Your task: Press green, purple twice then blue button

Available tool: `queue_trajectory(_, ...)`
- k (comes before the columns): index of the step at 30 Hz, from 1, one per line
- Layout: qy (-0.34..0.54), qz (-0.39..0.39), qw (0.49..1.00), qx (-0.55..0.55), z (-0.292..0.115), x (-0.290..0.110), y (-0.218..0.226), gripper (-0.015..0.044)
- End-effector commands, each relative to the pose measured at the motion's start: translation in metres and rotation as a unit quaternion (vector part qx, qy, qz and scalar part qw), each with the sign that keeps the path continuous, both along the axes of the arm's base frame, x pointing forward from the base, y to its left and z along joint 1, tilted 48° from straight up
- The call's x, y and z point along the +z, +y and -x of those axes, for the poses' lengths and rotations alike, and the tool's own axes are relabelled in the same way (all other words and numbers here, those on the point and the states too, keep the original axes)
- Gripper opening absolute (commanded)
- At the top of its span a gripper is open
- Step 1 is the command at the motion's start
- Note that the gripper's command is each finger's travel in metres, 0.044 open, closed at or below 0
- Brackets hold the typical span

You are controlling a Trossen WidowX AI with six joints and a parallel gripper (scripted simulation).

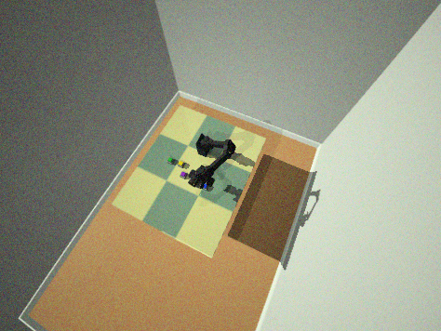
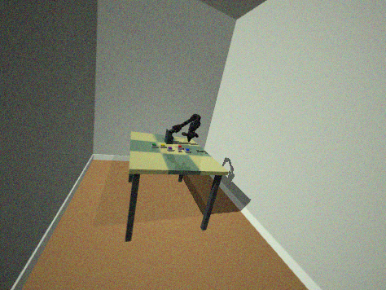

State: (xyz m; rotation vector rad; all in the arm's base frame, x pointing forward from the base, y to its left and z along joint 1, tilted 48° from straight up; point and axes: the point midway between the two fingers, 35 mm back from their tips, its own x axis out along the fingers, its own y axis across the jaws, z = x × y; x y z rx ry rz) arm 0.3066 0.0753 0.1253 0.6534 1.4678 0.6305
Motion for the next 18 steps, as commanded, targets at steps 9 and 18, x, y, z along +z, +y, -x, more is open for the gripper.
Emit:
queue_trajectory(9, 0.005, -0.006, 1.0, -0.006, 0.002, -0.032, 0.052, 0.002)
queue_trajectory(18, 0.005, -0.006, 1.0, -0.006, 0.001, -0.036, 0.056, 0.002)
